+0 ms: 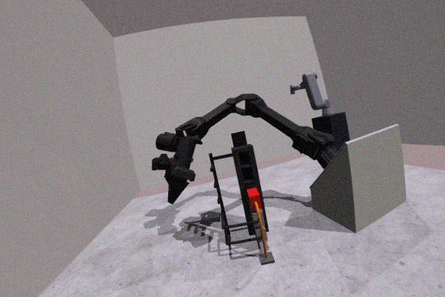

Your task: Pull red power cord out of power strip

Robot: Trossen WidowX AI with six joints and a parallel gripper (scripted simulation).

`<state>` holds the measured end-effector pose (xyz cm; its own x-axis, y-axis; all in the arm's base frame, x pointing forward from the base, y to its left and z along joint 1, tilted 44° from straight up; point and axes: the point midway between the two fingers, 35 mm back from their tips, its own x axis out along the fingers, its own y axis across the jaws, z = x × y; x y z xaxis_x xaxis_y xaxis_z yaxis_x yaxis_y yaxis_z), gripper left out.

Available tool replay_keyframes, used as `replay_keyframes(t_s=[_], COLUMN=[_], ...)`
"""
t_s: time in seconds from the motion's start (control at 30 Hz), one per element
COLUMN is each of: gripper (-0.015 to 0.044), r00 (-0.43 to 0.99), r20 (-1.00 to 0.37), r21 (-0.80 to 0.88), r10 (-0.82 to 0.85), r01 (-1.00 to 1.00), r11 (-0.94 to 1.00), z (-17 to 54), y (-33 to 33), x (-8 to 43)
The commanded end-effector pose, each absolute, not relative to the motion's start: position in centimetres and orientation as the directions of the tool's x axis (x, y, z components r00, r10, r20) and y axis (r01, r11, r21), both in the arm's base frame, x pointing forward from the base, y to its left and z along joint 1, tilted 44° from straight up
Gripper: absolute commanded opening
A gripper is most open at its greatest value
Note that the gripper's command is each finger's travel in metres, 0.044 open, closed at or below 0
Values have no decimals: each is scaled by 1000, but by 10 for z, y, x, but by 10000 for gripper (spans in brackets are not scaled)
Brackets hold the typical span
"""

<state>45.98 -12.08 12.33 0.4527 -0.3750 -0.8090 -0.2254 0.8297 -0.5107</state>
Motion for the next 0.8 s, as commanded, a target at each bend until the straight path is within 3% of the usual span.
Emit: replay_keyframes(t_s=[0.0,0.3,0.5,0.6,0.77], gripper=[160,160,160,160,160], r00=[423,205,0,-35,-36], r20=[-837,-892,-807,-731,-725], r21=[-511,-428,-261,-178,-172], r10=[-348,-403,-590,-681,-688], r01=[-374,-672,-897,-954,-958], r11=[774,604,358,240,232], z=[101,42,7,3,3], y=[-72,7,44,51,52], x=[457,401,319,288,286])
